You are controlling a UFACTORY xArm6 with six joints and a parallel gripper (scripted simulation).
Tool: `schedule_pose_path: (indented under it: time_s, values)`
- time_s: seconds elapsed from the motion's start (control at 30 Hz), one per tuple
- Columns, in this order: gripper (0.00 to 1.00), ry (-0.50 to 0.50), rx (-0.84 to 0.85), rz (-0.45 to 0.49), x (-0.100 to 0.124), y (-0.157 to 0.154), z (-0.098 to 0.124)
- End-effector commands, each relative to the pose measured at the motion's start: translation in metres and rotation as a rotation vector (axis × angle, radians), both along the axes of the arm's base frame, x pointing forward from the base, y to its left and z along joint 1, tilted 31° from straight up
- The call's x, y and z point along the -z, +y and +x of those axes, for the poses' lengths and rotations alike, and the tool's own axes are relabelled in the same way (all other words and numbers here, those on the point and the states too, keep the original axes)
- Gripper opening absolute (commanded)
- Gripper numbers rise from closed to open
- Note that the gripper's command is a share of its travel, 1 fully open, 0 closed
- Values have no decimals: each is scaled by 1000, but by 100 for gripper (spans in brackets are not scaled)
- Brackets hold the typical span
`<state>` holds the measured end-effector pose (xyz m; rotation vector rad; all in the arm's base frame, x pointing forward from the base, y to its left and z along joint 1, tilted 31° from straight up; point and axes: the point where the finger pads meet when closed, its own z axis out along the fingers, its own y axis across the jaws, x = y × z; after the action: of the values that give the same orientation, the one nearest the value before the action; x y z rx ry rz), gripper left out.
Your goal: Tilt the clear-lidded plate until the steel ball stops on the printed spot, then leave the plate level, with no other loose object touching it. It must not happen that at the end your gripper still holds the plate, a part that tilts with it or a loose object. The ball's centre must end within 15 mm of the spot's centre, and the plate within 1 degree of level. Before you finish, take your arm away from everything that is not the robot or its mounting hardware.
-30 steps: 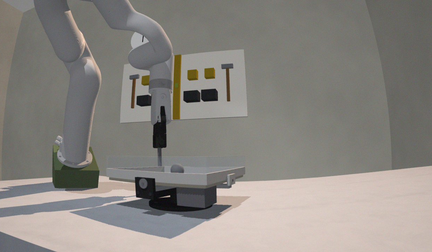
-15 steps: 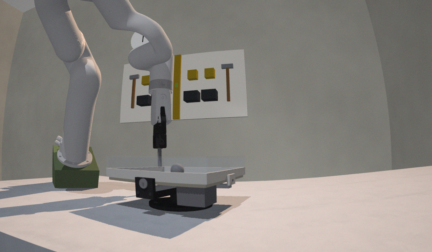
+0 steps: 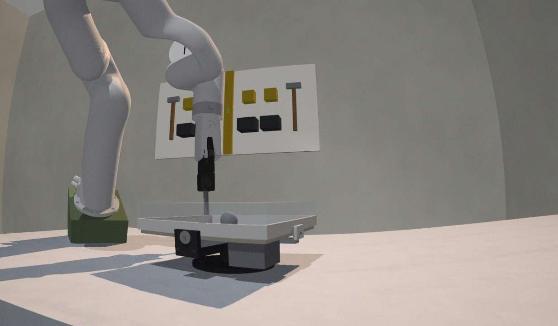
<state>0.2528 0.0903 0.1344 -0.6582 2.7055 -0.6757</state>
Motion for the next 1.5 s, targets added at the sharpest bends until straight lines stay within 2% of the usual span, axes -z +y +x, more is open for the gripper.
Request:
schedule_pose_path:
  time_s: [0.0,1.47]
  values:
    - [0,-3,-1,2,-1,1,2]
    - [0,-3,-1,2,0,2,3]
